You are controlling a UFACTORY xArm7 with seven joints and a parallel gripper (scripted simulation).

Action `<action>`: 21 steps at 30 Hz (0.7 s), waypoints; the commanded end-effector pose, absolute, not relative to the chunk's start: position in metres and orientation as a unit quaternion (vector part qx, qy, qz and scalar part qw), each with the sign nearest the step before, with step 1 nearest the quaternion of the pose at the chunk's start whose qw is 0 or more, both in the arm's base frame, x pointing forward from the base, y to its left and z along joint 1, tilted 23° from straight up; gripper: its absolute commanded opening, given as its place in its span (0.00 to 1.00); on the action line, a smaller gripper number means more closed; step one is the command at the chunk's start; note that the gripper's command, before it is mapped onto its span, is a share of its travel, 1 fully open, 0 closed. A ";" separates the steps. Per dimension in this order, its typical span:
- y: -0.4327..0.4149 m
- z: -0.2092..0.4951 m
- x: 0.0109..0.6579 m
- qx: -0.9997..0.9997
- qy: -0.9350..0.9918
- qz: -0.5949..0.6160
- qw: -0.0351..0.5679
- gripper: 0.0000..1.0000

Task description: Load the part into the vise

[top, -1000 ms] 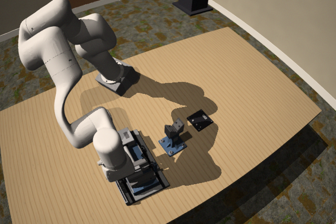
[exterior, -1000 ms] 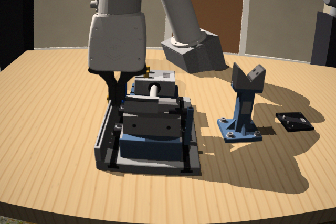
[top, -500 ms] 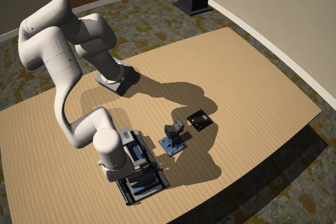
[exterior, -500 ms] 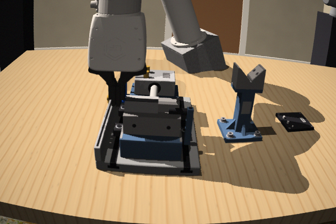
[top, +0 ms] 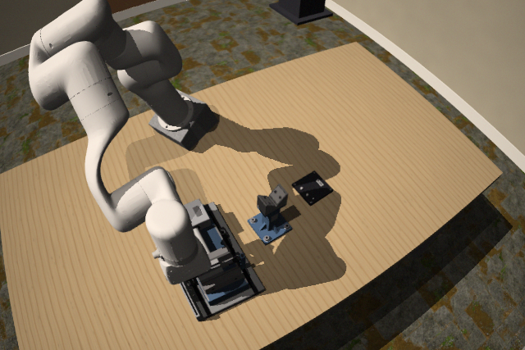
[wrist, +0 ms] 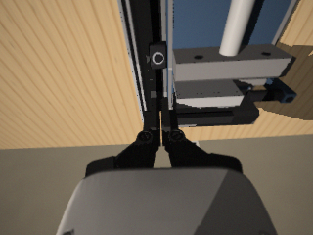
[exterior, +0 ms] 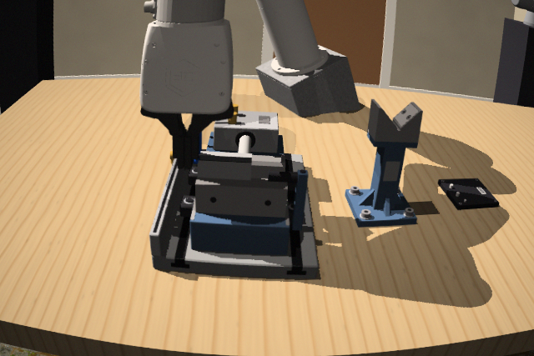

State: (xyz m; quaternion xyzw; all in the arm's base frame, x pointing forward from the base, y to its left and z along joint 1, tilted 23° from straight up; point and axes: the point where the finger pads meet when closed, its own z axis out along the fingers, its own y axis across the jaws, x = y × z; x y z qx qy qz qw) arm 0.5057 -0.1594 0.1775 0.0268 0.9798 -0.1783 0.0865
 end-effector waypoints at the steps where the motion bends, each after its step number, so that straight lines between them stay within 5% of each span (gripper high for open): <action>1: -0.159 0.179 0.507 0.026 0.980 -0.179 0.089 0.00; 21: -0.157 0.179 0.507 0.026 0.980 -0.179 0.089 0.00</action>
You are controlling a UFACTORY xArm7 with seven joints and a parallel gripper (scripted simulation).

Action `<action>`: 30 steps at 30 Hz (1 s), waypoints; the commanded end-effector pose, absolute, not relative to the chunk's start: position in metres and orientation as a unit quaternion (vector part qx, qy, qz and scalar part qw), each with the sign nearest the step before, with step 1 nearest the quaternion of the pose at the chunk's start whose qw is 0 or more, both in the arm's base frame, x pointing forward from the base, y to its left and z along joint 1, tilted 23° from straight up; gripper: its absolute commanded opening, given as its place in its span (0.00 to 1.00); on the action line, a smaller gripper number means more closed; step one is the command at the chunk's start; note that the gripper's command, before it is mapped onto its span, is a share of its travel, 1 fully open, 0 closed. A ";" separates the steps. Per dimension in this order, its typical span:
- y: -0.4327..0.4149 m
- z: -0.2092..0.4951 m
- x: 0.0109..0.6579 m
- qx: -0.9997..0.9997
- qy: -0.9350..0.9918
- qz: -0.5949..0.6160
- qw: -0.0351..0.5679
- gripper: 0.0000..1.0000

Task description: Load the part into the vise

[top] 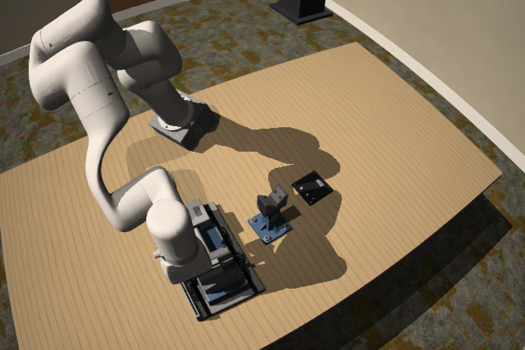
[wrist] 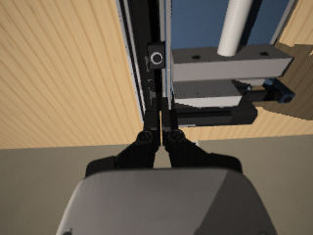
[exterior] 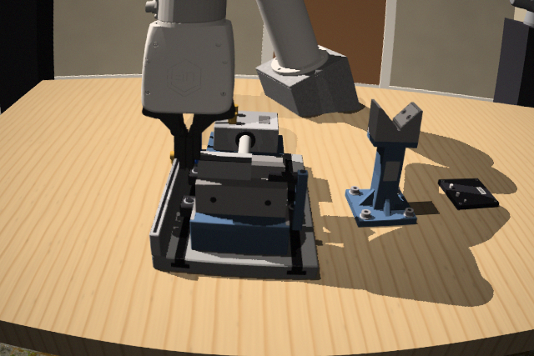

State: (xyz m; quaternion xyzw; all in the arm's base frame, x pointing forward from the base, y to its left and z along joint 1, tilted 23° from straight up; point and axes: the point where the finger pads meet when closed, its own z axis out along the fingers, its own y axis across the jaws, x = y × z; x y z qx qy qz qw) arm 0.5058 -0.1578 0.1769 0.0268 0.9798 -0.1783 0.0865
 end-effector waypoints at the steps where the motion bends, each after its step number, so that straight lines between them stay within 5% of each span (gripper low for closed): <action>1: -0.157 0.179 0.507 0.026 0.980 -0.179 0.089 0.00; 30: -0.151 0.177 0.508 0.026 0.980 -0.179 0.089 0.00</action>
